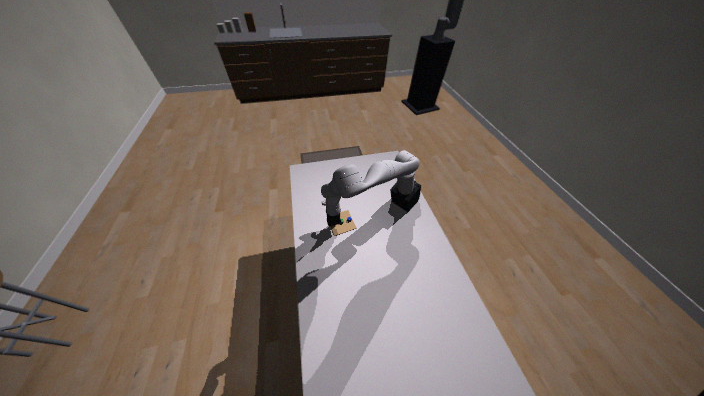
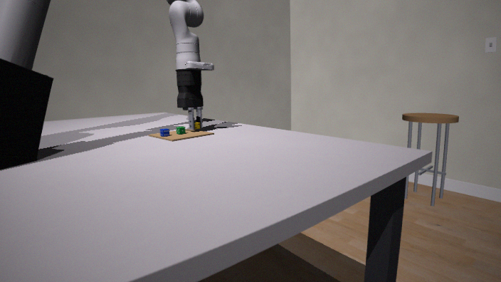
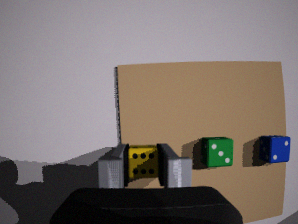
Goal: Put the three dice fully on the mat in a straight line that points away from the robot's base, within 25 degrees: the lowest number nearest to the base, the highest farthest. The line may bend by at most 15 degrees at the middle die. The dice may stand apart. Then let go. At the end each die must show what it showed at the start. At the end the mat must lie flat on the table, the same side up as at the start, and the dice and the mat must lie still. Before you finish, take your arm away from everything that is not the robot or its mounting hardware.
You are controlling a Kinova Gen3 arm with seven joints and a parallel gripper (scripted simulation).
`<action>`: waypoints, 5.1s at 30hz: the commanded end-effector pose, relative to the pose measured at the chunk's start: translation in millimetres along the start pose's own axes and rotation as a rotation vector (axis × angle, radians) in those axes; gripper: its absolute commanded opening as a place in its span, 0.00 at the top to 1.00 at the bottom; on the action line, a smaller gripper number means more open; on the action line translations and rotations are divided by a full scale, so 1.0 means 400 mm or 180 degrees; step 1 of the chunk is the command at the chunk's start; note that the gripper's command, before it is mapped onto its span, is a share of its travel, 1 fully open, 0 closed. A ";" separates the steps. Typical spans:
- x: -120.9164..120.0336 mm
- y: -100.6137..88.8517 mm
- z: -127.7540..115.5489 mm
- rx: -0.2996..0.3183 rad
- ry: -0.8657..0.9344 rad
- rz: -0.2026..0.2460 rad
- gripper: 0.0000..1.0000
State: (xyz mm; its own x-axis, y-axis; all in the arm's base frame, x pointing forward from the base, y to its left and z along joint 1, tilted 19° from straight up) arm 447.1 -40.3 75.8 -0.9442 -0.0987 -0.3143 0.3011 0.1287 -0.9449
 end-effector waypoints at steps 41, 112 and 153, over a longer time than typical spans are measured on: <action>0.007 0.008 0.006 0.0011 0.0010 -0.0024 0.60; 0.005 0.018 0.007 0.0011 0.0011 -0.0024 0.60; 0.005 0.018 0.007 0.0011 0.0011 -0.0024 0.30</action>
State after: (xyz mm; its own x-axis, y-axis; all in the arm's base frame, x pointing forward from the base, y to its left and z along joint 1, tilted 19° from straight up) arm 447.3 -42.2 67.5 -0.9473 -0.0967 -0.3054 0.2929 0.1248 -0.9480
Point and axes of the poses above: the point where the finger pads meet when closed, its own y axis out along the fingers, its own x axis across the jaws, z = x × y, the point moved 10 cm from there along -y, back along the fingers, and after that the axes turned 12 degrees about -y, right-handed, at the moved point
